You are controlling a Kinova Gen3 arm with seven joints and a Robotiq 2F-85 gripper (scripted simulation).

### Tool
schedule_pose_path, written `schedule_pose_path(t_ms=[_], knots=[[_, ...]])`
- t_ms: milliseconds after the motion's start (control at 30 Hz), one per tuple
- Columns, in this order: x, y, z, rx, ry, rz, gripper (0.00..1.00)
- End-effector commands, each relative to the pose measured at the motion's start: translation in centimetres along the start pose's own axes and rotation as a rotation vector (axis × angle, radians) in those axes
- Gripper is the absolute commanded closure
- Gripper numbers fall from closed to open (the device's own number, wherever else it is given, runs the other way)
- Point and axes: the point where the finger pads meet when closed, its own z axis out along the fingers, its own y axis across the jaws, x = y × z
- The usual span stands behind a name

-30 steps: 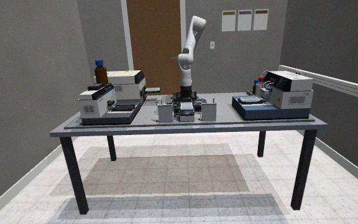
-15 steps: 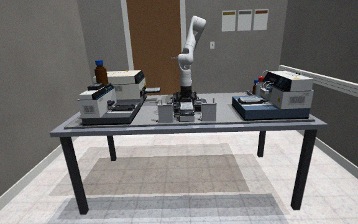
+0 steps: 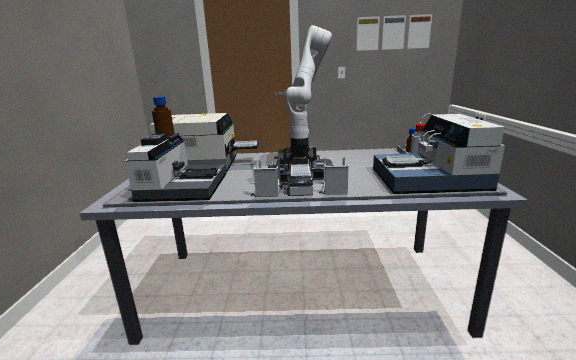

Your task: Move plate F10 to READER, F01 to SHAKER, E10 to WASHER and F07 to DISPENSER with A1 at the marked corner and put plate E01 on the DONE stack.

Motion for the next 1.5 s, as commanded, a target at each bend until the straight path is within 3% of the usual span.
schedule_pose_path(t_ms=[0,267,800,1467], knots=[[-0.1,0.2,0.1,-0.001,-0.005,0.007,0.06],[-0.2,0.2,0.0,-0.001,-0.004,0.007,0.06],[-0.1,0.0,2.0,-0.003,-0.004,-0.001,0.06],[0.0,0.0,1.8,0.000,-0.002,0.001,0.06]])
